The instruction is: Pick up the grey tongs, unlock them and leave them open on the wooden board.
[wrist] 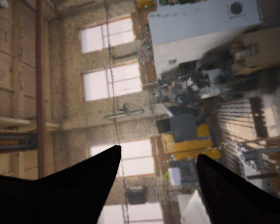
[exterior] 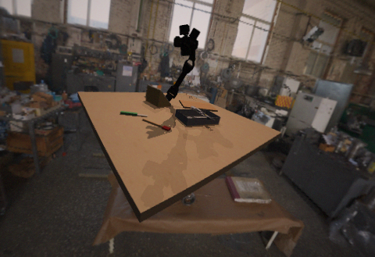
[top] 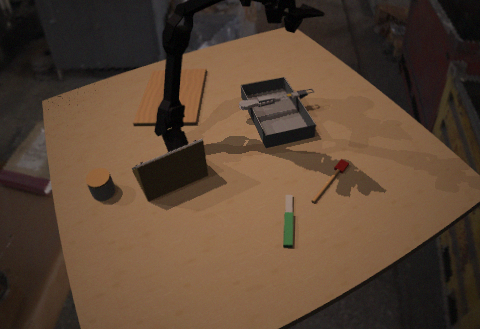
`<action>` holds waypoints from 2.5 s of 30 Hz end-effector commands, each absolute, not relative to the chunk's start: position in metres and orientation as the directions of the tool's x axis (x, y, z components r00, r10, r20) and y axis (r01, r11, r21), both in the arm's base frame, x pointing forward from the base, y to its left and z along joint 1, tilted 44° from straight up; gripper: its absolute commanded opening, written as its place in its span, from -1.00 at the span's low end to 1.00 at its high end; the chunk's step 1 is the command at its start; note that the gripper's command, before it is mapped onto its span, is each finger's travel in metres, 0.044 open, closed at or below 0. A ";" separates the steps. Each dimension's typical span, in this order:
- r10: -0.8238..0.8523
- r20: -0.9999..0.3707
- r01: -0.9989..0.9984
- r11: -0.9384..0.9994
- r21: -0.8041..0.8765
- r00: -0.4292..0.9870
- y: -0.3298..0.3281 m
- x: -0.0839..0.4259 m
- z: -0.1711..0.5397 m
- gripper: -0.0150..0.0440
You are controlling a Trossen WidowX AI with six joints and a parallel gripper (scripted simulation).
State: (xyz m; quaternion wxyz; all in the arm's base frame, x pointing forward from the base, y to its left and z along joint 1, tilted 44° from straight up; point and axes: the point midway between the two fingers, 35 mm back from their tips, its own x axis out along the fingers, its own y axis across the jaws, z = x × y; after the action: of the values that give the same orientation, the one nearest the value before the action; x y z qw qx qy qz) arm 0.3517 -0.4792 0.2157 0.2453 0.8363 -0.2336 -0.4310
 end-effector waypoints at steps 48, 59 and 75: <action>0.908 -0.403 -0.154 -0.384 -0.910 0.119 -0.034 0.420 0.064 0.39; 0.920 -0.377 -0.152 -0.360 -0.921 0.107 -0.017 0.423 0.057 0.39; 0.937 -0.339 -0.151 -0.324 -0.934 0.089 0.007 0.426 0.049 0.39</action>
State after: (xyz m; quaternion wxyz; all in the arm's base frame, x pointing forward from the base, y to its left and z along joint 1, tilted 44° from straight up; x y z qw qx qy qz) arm 0.4252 0.0027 0.0508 -0.4634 0.5740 0.3422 -0.5820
